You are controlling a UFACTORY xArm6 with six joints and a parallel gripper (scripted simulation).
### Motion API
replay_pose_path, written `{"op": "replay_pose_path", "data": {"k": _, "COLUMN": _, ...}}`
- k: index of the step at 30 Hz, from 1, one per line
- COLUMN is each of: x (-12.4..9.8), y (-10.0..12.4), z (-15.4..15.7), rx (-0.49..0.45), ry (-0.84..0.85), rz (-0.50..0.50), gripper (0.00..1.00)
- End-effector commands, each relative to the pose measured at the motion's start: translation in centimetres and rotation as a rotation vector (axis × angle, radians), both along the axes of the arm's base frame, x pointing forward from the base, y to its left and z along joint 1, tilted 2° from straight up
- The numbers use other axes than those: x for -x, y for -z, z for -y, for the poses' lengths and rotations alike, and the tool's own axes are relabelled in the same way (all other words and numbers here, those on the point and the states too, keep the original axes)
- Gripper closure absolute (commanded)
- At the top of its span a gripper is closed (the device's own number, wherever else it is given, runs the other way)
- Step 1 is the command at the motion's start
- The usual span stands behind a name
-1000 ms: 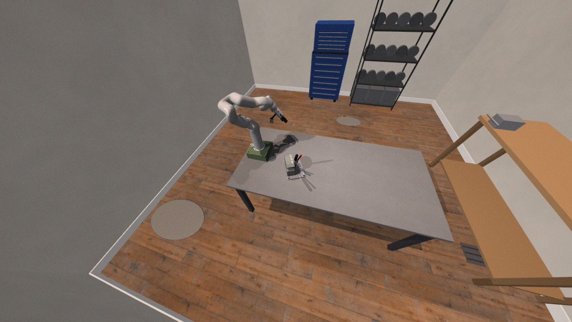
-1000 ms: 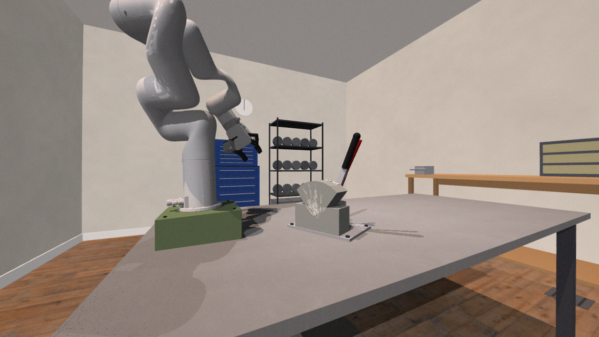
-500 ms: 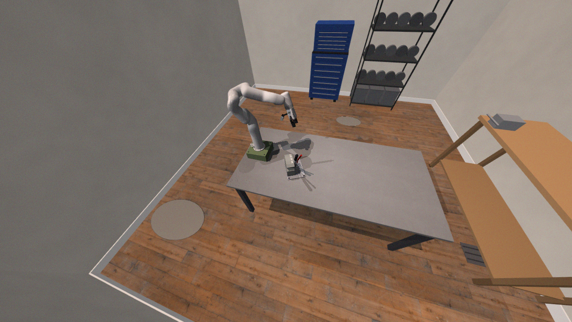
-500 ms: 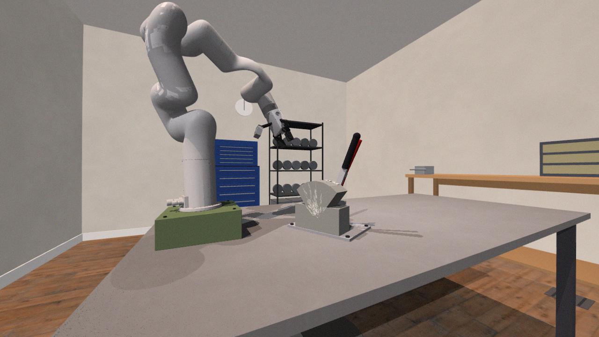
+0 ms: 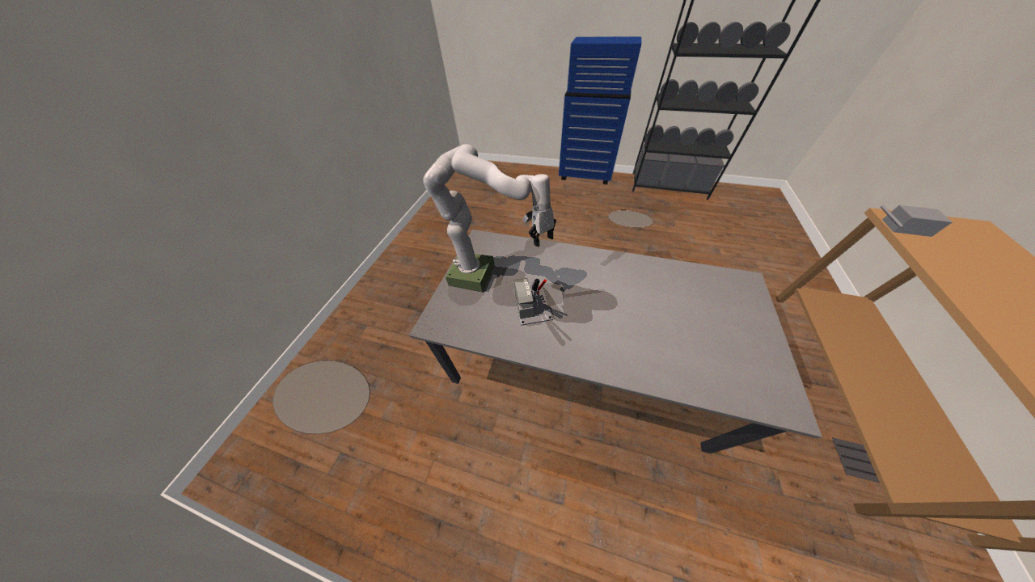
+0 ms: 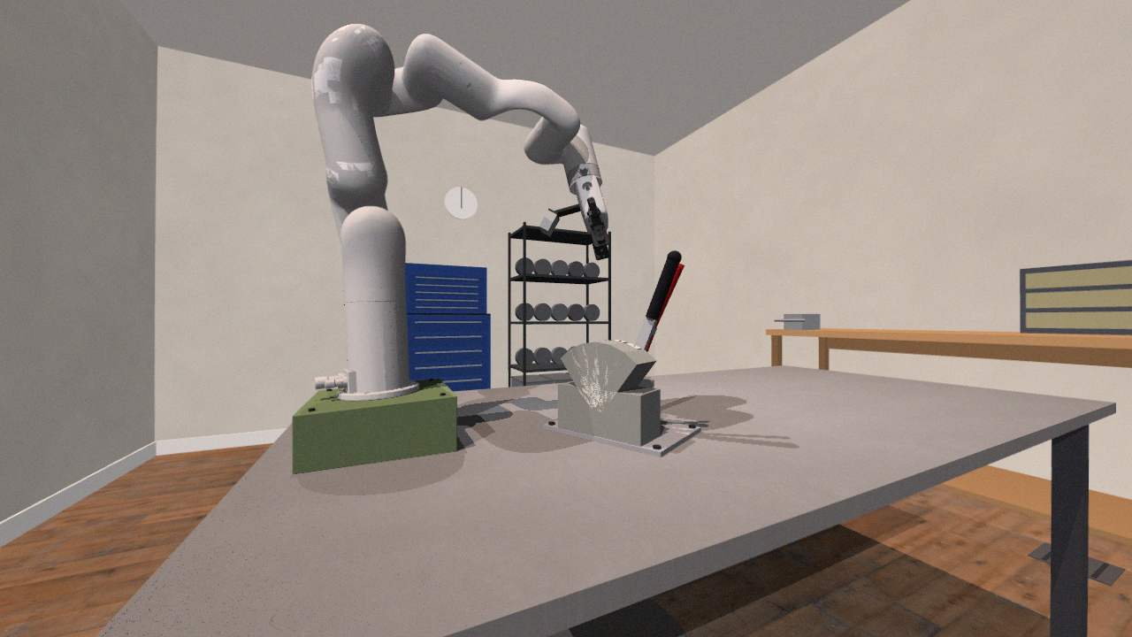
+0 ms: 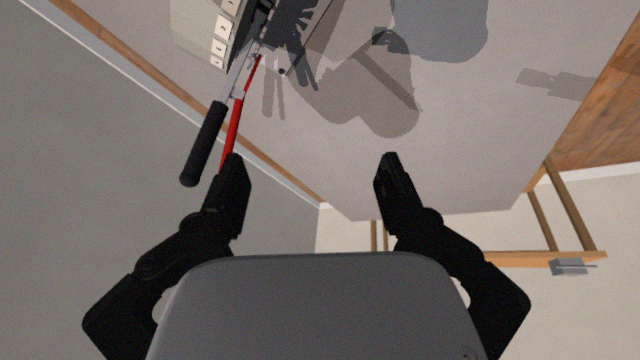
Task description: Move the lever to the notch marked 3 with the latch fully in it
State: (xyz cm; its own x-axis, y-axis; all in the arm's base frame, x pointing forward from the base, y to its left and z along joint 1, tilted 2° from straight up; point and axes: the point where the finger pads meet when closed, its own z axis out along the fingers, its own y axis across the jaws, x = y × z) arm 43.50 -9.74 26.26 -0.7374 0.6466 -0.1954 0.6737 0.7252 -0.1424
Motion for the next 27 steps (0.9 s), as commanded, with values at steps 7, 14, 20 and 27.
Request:
{"op": "replay_pose_path", "data": {"k": 7, "x": -0.1, "y": -1.4, "z": 12.8, "rx": -0.157, "ry": 0.381, "rz": -0.034, "gripper": 0.0}}
{"op": "replay_pose_path", "data": {"k": 14, "x": 1.8, "y": -1.8, "z": 19.6, "rx": -0.244, "ry": 0.572, "rz": -0.021, "gripper": 0.0}}
{"op": "replay_pose_path", "data": {"k": 20, "x": 2.0, "y": -1.8, "z": 20.2, "rx": -0.252, "ry": 0.589, "rz": -0.019, "gripper": 0.0}}
{"op": "replay_pose_path", "data": {"k": 27, "x": 2.0, "y": -1.8, "z": 20.2, "rx": -0.252, "ry": 0.589, "rz": -0.019, "gripper": 1.0}}
